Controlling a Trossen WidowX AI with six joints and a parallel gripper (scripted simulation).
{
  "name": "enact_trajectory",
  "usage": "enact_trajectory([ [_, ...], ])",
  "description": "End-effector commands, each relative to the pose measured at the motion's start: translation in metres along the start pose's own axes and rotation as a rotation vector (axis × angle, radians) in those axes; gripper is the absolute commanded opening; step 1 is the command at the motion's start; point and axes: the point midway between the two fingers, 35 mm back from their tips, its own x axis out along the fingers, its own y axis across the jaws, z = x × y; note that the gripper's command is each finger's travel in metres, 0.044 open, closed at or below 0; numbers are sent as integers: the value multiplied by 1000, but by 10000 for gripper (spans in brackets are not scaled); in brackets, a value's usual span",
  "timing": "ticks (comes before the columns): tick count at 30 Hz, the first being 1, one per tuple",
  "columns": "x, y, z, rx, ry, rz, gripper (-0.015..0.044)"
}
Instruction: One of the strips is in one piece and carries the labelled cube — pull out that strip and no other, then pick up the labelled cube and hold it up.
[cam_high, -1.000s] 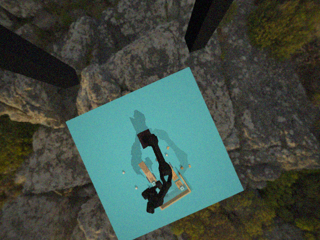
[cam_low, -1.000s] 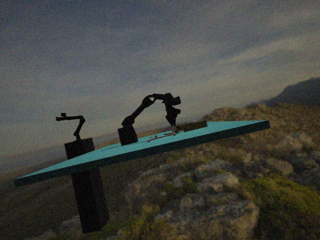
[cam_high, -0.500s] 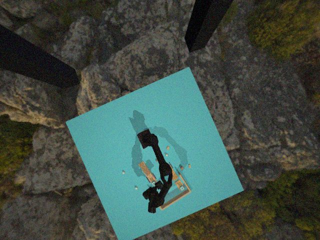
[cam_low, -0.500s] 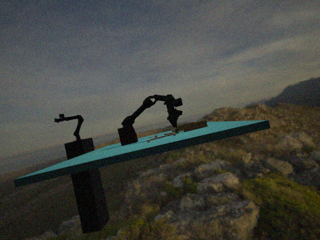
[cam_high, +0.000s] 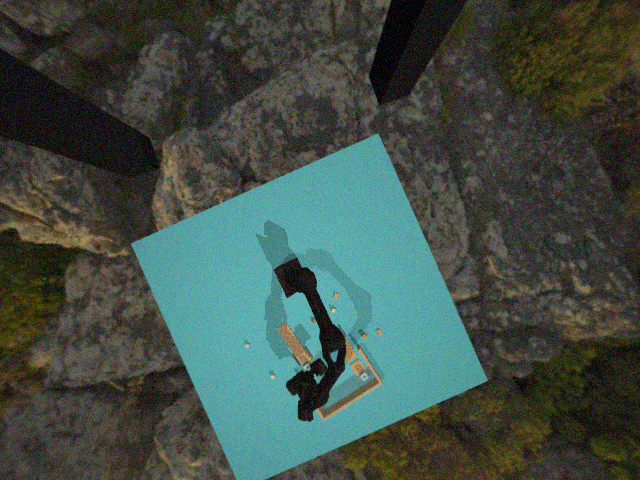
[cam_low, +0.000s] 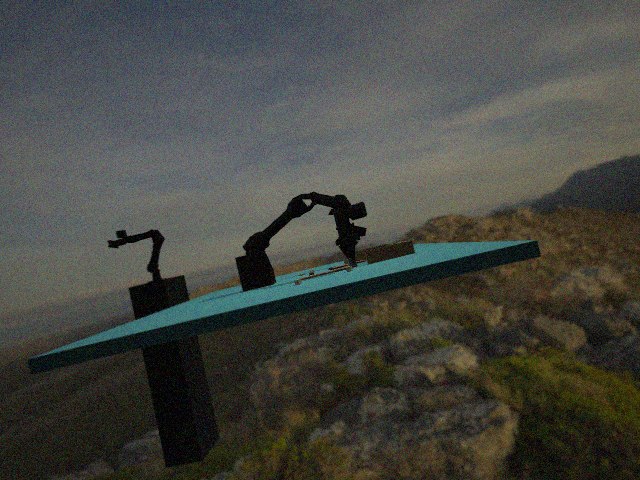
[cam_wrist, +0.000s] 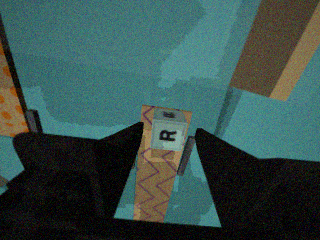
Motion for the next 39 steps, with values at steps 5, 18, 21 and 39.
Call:
enact_trajectory([
  [5, 15, 2, -2, 6, 3, 7, 250],
  [18, 14, 1, -1, 0, 3, 3, 125],
  [21, 14, 1, -1, 0, 3, 3, 105],
  [39, -19, 20, -41, 7, 6, 4, 0],
])
